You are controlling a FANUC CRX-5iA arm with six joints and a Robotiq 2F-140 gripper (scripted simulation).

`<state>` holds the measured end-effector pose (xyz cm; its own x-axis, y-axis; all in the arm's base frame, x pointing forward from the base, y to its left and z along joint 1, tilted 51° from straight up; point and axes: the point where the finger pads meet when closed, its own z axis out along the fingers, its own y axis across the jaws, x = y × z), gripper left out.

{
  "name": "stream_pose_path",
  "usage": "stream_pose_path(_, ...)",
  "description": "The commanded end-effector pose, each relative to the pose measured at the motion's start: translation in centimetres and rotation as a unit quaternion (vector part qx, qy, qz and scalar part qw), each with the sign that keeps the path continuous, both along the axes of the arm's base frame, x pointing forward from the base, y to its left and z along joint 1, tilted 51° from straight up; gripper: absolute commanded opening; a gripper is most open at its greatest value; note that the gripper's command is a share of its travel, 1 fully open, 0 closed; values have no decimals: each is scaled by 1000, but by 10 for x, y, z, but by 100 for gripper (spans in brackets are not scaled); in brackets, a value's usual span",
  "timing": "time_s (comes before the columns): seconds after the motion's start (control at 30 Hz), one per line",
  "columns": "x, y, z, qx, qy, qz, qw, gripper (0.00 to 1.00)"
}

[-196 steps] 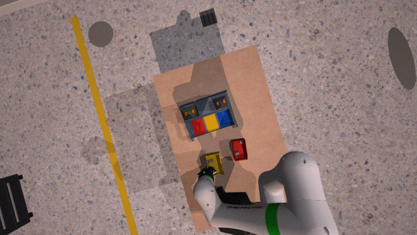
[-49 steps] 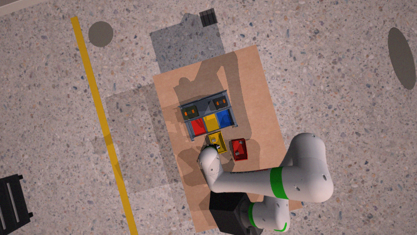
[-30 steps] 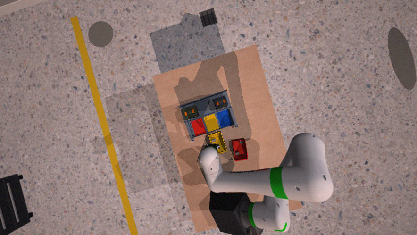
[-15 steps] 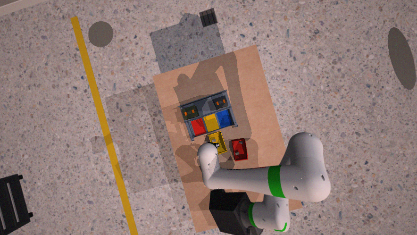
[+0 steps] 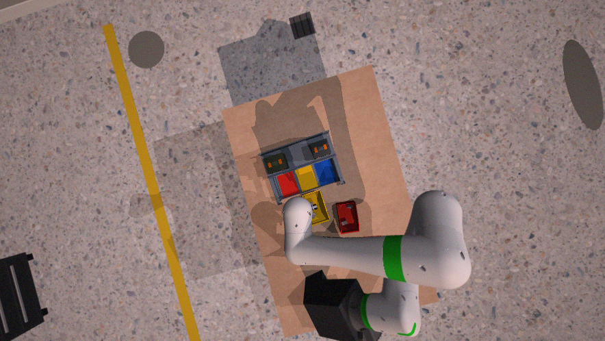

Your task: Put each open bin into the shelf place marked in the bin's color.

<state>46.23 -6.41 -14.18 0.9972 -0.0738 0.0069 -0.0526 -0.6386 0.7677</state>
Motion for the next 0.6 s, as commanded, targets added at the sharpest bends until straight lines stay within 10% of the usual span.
stream_pose_path(0.0, 1, 1, 1, 0, 8, -10, 1000, 0)
stream_pose_path(0.57, 2, 2, 2, 1, 14, -17, 1000, 0)
